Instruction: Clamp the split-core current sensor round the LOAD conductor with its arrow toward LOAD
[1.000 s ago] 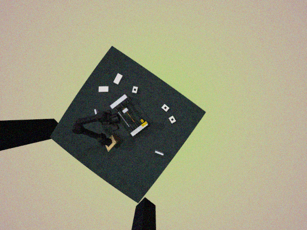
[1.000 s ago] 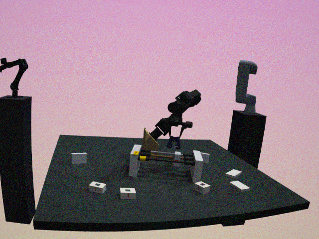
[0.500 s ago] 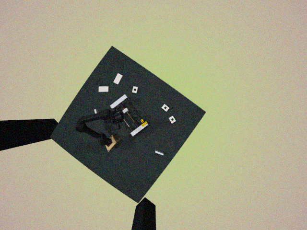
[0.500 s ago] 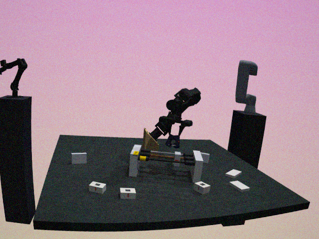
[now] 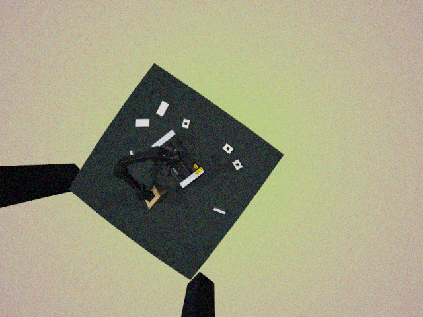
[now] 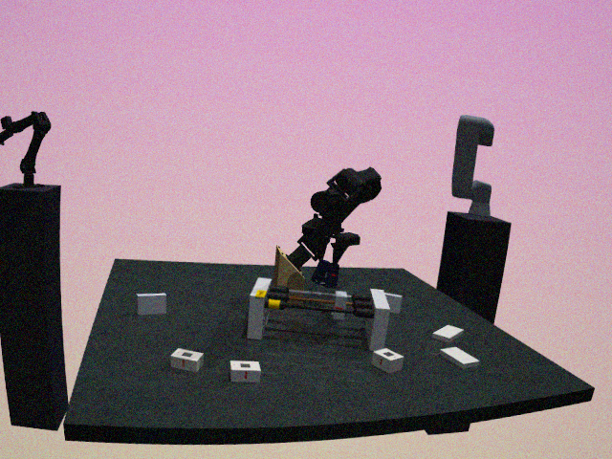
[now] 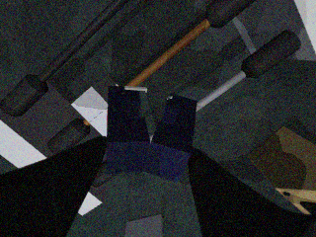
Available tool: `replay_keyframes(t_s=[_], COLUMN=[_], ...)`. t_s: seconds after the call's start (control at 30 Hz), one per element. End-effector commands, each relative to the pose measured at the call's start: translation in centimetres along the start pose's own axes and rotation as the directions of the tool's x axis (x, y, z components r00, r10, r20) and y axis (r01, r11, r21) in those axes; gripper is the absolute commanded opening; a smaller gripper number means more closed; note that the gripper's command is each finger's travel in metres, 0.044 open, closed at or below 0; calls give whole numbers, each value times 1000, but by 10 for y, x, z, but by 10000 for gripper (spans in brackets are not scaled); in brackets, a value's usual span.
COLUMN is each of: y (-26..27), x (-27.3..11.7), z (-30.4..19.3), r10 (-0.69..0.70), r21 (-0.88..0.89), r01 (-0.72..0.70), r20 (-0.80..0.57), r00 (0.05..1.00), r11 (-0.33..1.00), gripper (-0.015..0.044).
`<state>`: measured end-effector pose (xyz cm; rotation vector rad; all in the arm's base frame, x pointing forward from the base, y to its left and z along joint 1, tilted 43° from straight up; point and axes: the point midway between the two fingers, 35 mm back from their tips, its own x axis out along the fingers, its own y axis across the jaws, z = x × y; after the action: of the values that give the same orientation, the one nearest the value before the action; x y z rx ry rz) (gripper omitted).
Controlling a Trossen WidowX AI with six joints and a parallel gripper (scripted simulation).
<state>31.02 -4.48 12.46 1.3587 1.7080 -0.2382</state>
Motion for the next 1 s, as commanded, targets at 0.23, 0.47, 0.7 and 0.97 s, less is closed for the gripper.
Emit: replay_keyframes(t_s=[0.23,0.47,0.7,0.97], y=[19,27,32,32], x=[4,11,20,25], z=[52,82,111,114], r10=[-1,-1,0,0], r21=[327,505,659,673], r01=[-1,-4,-6,-7], r20=[7,8,9,10], r00=[1000,1000,1000,1000], r11=[945,863,752,739], gripper=[0,0,0,0])
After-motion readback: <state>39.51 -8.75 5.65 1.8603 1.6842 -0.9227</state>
